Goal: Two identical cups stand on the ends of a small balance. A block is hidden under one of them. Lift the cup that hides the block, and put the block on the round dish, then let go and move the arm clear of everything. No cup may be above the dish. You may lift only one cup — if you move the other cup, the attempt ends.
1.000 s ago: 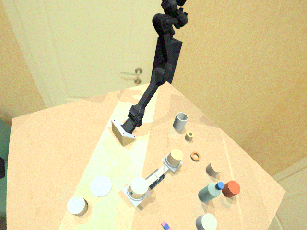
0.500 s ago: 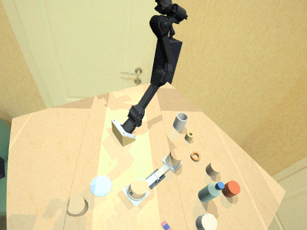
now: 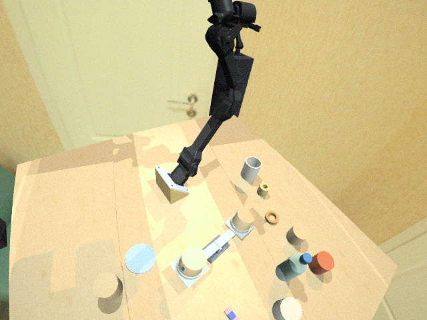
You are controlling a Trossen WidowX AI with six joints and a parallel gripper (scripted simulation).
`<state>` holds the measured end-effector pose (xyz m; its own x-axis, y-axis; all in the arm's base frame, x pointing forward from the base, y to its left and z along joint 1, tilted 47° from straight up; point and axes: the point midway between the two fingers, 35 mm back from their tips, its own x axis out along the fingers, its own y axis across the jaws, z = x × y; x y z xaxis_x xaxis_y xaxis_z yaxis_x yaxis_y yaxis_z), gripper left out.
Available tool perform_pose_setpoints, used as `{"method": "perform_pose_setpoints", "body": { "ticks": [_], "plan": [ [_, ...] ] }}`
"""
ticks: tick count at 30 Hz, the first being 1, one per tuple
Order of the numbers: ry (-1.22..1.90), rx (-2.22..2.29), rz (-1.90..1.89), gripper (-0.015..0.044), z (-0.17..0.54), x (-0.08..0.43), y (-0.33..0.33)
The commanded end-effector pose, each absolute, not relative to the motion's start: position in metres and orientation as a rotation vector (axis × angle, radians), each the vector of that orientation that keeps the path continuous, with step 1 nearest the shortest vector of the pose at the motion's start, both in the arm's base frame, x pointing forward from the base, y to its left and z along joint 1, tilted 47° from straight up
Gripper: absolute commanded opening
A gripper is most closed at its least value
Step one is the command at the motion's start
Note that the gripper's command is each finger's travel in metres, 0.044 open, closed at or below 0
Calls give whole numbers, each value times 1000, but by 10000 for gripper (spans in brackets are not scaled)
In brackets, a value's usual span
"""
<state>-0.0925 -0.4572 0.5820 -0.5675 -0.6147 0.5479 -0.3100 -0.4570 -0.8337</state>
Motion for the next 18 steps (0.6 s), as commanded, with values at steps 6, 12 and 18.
{"method": "perform_pose_setpoints", "body": {
  "ticks": [6, 12, 18],
  "plan": [
    [1519, -1361, -1784, 440, 526, -61, -503],
    [1508, -1348, -1577, 440, 486, -40, -523],
    [1487, -1319, -1371, 440, 443, -17, -538]
  ]
}}
